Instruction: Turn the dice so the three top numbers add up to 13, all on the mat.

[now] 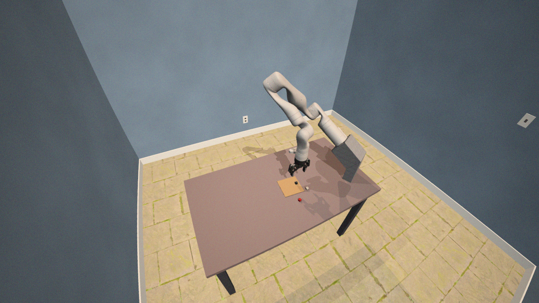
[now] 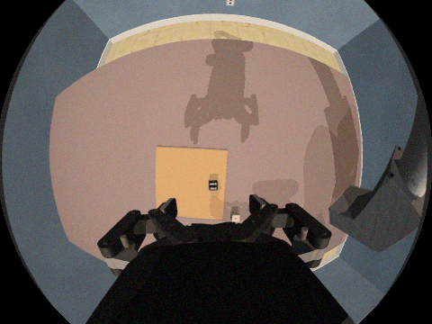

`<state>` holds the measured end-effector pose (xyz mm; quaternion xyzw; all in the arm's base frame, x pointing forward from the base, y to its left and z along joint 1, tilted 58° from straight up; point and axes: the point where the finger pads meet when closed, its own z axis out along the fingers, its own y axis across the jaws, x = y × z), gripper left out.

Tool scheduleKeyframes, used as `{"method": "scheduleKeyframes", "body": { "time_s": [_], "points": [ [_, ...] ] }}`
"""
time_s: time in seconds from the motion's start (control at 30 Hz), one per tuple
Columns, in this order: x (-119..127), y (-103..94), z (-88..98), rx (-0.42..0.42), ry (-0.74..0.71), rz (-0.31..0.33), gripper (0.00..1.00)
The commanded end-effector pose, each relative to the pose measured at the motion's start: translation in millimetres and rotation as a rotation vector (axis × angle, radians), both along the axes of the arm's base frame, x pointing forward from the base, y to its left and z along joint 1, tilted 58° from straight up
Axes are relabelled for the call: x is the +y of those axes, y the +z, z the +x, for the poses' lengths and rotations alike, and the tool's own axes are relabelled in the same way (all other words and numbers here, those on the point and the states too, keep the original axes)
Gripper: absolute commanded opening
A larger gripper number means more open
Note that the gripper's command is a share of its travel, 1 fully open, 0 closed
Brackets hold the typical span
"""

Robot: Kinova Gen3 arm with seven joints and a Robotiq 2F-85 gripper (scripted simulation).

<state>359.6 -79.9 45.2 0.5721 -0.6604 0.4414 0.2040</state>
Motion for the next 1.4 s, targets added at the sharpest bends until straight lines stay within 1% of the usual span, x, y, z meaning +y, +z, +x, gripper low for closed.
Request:
{"method": "scheduleKeyframes", "body": {
  "time_s": [0.0,0.1,0.17,0.2,0.37,0.67,0.73,0.87,1.0,1.17,1.37],
  "points": [
    [3.7,-3.3,3.4,-0.049,-0.034,0.01,1.0],
    [6.8,-8.3,8.6,-0.115,-0.079,0.027,1.0],
    [6.8,-8.3,8.6,-0.115,-0.079,0.027,1.0],
    [8.1,-10.5,10.8,-0.142,-0.098,0.034,1.0],
    [16.4,-23.8,24.4,-0.31,-0.21,0.077,1.0],
    [36.1,-54.7,54.8,-0.674,-0.442,0.179,1.0],
    [36.1,-54.7,54.8,-0.674,-0.442,0.179,1.0],
    [44.8,-67.7,67.3,-0.817,-0.531,0.225,1.0],
    [51.9,-78.0,77.0,-0.928,-0.599,0.262,1.0],
    [57.4,-85.8,84.3,-1.009,-0.649,0.291,1.0],
    [59.0,-88.0,86.4,-1.032,-0.663,0.299,1.0]
  ]
}}
